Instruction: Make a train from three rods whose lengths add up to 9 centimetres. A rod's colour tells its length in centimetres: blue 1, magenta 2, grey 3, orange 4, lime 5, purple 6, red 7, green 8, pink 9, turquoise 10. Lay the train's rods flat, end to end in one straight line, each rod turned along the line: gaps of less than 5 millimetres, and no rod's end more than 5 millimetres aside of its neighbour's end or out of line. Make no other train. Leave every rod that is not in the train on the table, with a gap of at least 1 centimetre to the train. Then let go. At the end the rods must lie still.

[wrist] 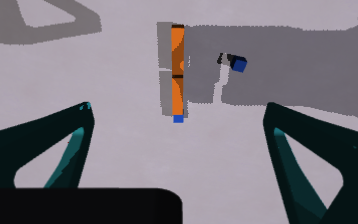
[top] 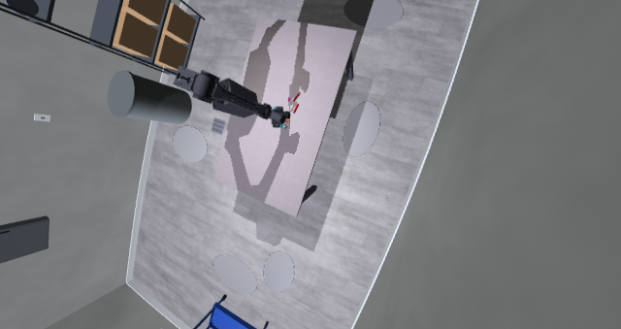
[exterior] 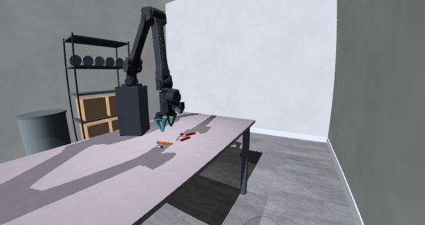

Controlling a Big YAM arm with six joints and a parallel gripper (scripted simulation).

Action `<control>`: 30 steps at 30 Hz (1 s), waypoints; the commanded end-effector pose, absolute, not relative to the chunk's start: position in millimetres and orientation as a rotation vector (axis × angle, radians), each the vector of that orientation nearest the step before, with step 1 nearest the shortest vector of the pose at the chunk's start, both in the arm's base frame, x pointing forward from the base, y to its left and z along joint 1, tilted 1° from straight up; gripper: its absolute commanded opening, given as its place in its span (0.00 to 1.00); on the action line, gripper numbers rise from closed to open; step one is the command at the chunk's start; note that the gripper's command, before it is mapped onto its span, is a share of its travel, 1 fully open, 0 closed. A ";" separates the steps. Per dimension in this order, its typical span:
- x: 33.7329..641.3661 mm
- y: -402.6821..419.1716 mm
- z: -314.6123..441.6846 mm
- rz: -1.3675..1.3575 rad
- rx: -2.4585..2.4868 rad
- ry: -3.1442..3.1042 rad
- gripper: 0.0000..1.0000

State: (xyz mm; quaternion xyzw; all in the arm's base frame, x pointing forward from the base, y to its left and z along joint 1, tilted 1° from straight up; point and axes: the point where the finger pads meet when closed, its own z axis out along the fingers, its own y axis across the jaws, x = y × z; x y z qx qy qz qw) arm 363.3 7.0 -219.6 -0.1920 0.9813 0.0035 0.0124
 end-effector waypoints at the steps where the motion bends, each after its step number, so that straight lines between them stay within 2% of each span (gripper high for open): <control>1: 355.9 7.2 -221.7 0.021 -0.608 3.076 1.00; 5: 355.3 7.0 -223.5 0.021 -0.584 3.082 1.00; 7: 371.2 4.9 -226.4 0.013 -0.480 3.064 1.00; 16: 372.6 0.8 -242.7 0.019 -0.127 3.100 1.00; 30: 377.5 1.0 -233.8 0.018 -0.123 3.084 1.00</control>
